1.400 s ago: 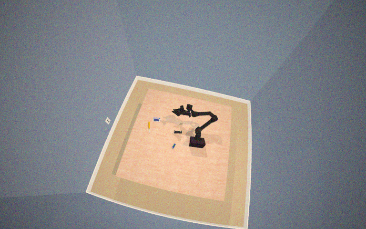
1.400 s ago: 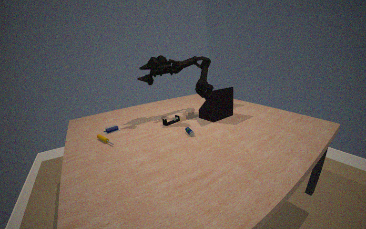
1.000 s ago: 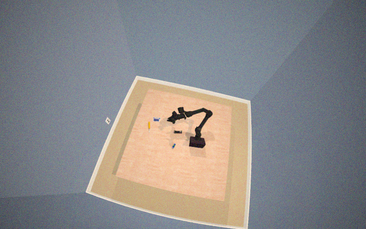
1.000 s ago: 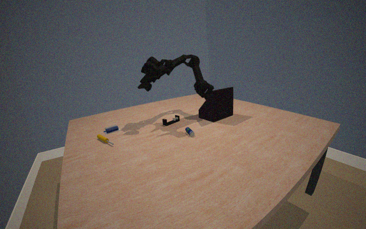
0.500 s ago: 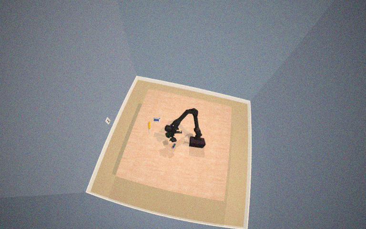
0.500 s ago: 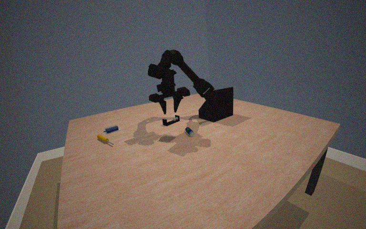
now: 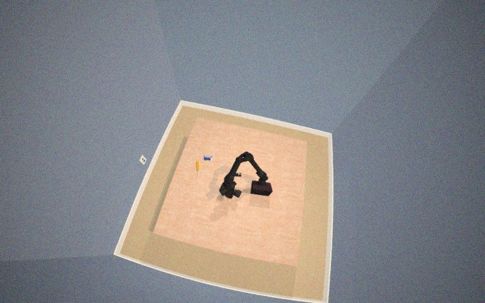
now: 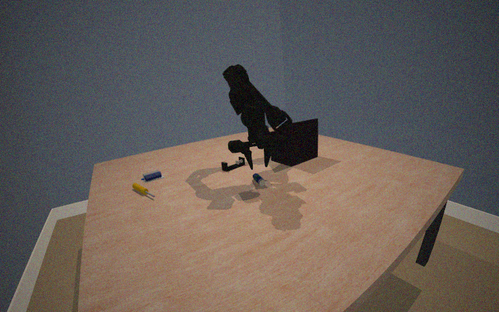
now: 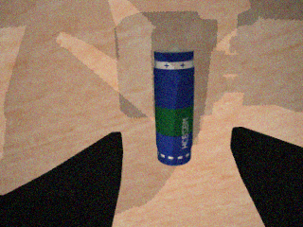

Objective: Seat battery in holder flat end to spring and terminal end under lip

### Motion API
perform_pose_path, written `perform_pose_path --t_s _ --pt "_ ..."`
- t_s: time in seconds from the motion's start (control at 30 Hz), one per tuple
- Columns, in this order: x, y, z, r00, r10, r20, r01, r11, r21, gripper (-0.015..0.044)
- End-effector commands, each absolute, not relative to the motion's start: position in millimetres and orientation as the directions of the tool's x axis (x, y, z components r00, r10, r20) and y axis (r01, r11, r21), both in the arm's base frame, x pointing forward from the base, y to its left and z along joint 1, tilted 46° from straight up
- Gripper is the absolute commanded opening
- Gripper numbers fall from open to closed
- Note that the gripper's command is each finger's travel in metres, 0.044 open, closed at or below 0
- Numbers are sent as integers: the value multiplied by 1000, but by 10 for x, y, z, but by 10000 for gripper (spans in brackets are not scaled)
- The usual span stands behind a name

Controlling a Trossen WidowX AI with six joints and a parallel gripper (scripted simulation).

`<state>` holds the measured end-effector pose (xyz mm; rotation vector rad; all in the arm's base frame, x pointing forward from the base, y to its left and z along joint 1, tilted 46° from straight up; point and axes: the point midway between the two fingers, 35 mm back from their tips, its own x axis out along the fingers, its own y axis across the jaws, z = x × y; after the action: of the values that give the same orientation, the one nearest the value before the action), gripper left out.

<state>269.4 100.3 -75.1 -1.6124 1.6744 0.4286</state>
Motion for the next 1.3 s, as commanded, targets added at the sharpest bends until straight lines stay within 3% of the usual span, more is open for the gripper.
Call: perform_pose_path --t_s 0.0,1.03,1.2,1.27 --pt "2720 987 -760 87 -706 -703 -956 138 -258 234" --pt "2759 641 -1092 87 -709 -700 -956 137 -258 234" --pt "2759 641 -1092 87 -709 -700 -956 137 -258 103" --pt "2759 641 -1092 87 -709 -700 -956 137 -258 90"
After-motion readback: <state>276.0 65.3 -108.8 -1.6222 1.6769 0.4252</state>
